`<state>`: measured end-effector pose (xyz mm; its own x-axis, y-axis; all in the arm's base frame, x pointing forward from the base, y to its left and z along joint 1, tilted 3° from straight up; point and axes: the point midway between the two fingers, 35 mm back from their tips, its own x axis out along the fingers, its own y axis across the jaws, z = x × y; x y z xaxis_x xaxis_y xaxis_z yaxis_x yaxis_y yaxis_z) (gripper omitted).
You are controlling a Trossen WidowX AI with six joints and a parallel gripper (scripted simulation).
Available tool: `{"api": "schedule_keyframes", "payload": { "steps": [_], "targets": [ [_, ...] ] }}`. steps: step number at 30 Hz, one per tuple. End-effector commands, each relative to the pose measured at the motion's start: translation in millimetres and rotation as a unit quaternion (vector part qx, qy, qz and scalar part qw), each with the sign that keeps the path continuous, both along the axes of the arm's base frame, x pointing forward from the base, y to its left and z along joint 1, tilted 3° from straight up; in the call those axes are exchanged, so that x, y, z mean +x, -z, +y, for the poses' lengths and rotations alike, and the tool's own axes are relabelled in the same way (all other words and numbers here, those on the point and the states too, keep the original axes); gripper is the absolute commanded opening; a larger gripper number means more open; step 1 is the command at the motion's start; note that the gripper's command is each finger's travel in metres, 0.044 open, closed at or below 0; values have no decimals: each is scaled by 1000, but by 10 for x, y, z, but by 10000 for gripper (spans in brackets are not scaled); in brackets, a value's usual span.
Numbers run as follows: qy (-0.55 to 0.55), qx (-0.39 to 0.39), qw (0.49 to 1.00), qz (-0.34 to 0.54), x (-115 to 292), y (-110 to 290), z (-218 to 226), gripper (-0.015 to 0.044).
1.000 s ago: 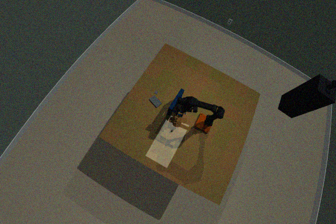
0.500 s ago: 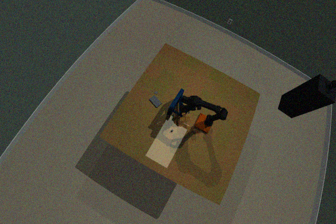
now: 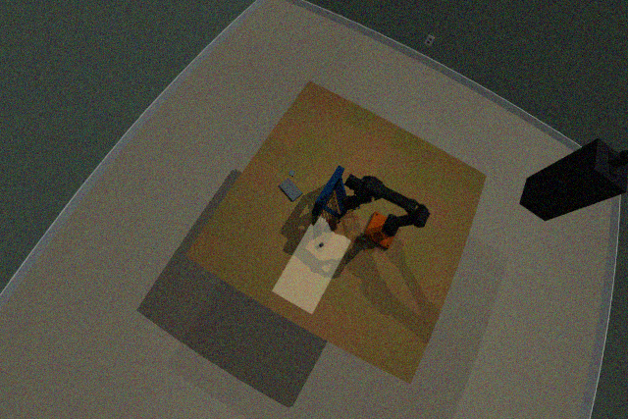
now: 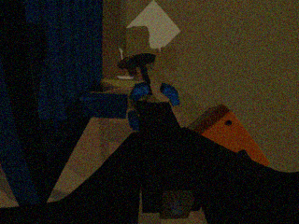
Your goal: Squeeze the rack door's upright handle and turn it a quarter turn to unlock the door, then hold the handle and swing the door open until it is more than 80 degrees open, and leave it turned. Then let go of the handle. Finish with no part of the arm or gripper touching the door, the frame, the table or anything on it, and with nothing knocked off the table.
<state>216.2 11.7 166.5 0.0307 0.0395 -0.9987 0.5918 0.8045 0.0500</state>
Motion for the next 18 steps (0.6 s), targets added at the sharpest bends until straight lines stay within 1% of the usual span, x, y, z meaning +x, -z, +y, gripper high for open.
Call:
{"api": "schedule_keyframes", "payload": {
  "steps": [1,18],
  "targets": [
    [-33,-1,999,-5,-26,5,-76,8],
    [-137,-6,991,-8,-122,22,-387,8]
  ]
}}
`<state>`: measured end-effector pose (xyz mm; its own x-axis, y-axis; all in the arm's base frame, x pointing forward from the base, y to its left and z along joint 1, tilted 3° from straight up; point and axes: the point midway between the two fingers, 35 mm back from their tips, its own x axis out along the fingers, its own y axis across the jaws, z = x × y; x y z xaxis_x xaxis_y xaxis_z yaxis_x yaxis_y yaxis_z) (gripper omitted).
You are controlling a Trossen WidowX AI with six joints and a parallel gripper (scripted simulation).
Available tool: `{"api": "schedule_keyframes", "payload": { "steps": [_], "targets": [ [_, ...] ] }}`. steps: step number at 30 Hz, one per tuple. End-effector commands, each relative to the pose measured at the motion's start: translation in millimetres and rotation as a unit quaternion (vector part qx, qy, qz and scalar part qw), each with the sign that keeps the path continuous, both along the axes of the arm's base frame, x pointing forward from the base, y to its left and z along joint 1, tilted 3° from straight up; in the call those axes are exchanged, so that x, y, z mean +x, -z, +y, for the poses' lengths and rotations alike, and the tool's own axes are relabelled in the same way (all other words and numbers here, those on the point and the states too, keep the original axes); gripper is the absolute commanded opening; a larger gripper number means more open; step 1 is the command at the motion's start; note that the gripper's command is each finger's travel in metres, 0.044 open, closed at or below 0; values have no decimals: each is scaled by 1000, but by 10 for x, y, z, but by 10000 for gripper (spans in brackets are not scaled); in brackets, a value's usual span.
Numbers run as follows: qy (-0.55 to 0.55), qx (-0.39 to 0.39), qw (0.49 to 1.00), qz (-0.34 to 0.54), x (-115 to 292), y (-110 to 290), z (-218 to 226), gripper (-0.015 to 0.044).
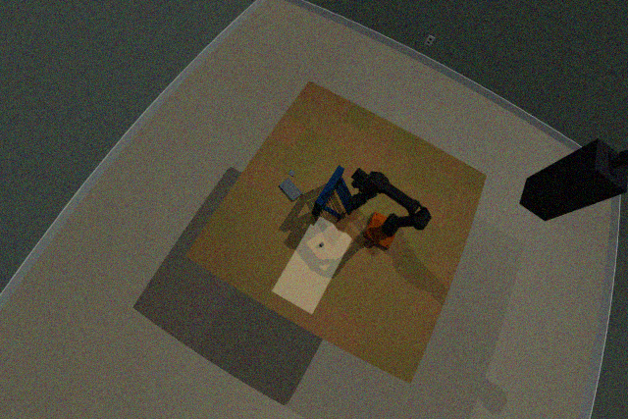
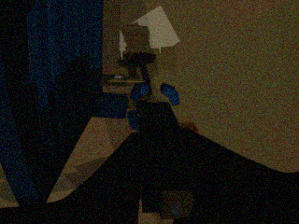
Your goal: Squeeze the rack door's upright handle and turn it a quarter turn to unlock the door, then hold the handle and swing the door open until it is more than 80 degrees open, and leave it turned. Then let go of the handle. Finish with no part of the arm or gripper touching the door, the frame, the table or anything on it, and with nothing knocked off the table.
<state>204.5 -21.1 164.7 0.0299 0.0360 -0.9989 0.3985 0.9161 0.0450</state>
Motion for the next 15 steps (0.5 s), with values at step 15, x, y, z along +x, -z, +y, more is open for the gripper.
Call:
{"api": "schedule_keyframes", "payload": {
  "steps": [15],
  "targets": [
    [-117,-5,993,-7,-36,15,-342,8]
  ]
}}
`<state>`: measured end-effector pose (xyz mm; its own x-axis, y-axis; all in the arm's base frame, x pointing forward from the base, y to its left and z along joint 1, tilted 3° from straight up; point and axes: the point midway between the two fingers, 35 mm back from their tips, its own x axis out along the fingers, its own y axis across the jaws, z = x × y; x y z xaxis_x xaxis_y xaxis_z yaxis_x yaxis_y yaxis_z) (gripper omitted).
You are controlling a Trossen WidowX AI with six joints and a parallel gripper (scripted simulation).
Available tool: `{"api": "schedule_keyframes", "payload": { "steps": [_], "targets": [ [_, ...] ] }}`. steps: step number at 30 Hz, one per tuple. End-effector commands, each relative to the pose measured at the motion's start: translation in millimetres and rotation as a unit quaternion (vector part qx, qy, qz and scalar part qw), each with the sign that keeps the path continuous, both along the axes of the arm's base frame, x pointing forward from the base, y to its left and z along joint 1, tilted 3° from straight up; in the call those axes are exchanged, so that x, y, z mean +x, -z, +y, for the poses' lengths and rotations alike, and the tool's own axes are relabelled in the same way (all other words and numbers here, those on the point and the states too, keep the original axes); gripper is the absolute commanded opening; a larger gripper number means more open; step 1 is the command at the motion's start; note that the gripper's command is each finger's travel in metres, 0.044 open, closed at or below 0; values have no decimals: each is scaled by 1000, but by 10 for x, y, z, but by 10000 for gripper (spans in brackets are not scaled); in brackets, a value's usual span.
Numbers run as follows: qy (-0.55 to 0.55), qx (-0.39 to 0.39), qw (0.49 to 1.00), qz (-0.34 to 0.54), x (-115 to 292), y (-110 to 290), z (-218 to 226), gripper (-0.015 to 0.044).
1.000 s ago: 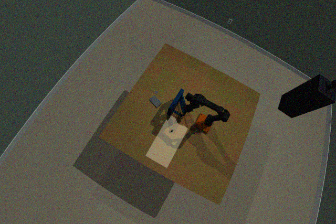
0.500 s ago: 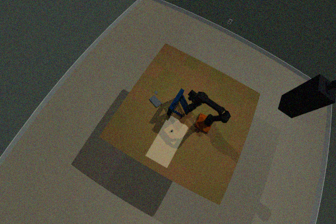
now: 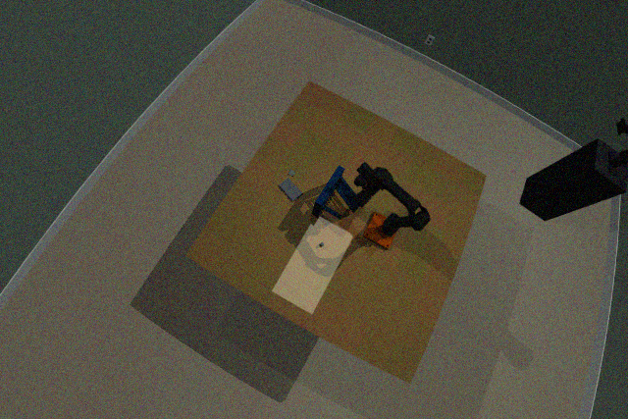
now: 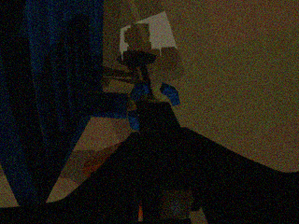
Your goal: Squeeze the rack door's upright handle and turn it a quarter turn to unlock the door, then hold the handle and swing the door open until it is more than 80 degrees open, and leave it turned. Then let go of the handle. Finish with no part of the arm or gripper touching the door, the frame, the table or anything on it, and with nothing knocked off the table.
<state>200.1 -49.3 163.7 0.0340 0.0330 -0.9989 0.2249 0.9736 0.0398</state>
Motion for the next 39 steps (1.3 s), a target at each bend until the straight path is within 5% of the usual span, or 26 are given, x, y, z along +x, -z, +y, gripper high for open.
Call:
{"api": "schedule_keyframes", "payload": {
  "steps": [1,39],
  "targets": [
    [-32,0,999,-2,7,6,-80,8],
    [-210,-9,978,-8,96,19,-636,8]
  ]
}}
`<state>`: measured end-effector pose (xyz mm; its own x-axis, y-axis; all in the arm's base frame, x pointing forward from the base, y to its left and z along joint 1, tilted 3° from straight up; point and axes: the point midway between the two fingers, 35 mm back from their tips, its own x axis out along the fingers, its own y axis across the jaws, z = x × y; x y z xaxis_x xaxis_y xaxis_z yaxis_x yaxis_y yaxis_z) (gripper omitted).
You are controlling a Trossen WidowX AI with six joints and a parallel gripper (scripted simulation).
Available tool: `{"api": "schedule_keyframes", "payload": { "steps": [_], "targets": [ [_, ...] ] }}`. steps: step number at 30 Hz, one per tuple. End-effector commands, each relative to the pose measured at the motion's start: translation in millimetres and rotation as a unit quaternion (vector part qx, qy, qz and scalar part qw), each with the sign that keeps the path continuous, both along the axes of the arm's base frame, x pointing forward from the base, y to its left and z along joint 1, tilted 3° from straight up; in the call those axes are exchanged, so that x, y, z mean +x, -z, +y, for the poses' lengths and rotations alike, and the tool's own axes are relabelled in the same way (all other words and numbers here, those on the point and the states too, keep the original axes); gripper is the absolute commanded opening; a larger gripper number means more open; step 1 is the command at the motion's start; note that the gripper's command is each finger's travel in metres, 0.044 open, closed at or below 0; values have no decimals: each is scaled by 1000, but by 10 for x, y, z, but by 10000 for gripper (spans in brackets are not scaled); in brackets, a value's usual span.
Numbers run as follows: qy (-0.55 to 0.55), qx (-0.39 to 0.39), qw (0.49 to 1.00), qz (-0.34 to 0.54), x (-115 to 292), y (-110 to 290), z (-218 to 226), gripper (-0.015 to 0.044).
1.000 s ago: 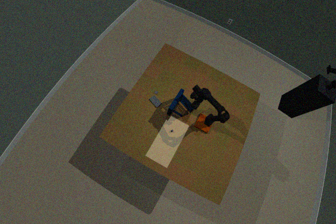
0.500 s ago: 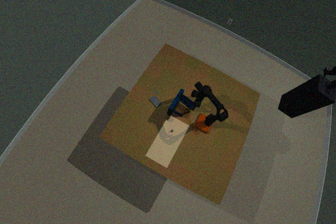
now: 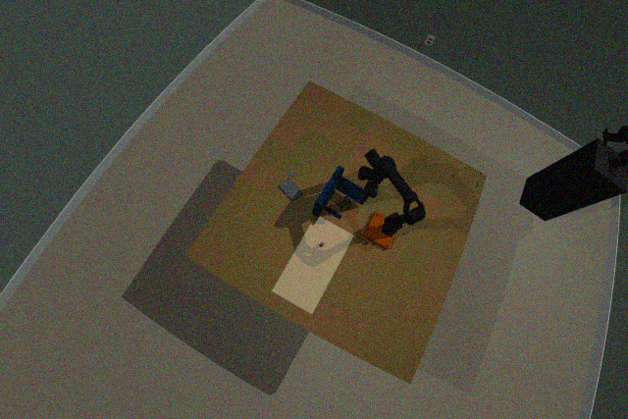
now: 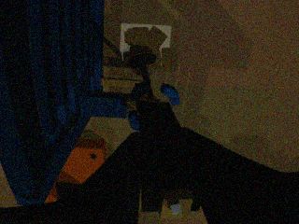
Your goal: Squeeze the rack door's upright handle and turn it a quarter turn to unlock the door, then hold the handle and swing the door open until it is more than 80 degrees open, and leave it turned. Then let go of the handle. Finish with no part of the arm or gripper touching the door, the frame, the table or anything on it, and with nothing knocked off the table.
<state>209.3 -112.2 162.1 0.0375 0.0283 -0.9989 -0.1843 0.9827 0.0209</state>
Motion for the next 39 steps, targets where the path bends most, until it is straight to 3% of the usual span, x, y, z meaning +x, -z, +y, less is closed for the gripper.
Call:
{"api": "schedule_keyframes", "payload": {
  "steps": [1,4,15,39],
  "targets": [
    [-6,0,1000,0,4,3,-7,8],
    [-6,0,1000,0,4,3,-7,8],
    [-6,0,1000,0,4,3,-7,280],
    [-5,-9,1000,-16,1,-313,-22,280]
  ]
}}
